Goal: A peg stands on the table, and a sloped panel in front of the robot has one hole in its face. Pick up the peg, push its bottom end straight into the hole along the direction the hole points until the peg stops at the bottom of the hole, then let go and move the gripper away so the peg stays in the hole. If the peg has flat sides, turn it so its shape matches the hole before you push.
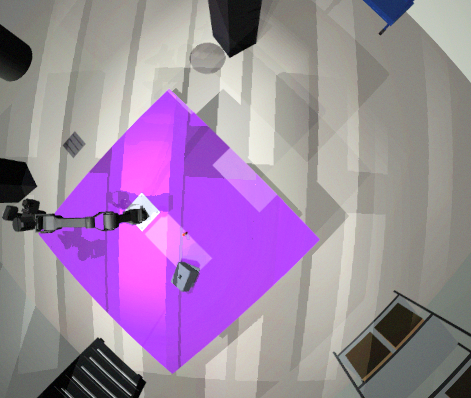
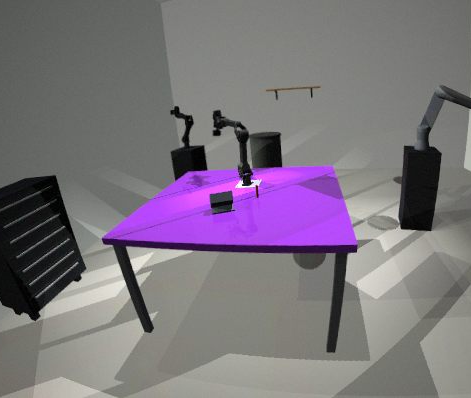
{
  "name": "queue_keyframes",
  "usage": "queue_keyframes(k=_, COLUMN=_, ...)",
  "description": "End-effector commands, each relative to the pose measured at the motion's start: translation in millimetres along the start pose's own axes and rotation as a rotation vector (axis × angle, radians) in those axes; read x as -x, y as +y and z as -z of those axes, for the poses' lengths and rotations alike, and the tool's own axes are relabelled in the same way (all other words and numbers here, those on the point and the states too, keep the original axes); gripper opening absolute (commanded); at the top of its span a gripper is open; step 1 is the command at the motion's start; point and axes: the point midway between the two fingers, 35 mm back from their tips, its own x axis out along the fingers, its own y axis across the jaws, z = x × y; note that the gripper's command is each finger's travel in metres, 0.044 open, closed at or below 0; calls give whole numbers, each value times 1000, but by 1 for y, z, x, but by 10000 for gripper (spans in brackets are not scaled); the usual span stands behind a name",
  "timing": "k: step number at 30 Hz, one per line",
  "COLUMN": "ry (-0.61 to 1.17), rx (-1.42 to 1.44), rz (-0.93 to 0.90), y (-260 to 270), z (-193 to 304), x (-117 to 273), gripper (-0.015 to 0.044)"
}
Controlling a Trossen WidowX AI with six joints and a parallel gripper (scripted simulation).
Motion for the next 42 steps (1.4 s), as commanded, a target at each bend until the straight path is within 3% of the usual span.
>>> queue_keyframes(k=1, ry=1, rx=1, rz=1, y=0, z=0, x=0, gripper=426)
queue_keyframes(k=23, ry=260, rx=241, rz=110, y=-46, z=98, x=36, gripper=440)
queue_keyframes(k=42, ry=526, rx=512, rz=191, y=-99, z=180, x=90, gripper=440)
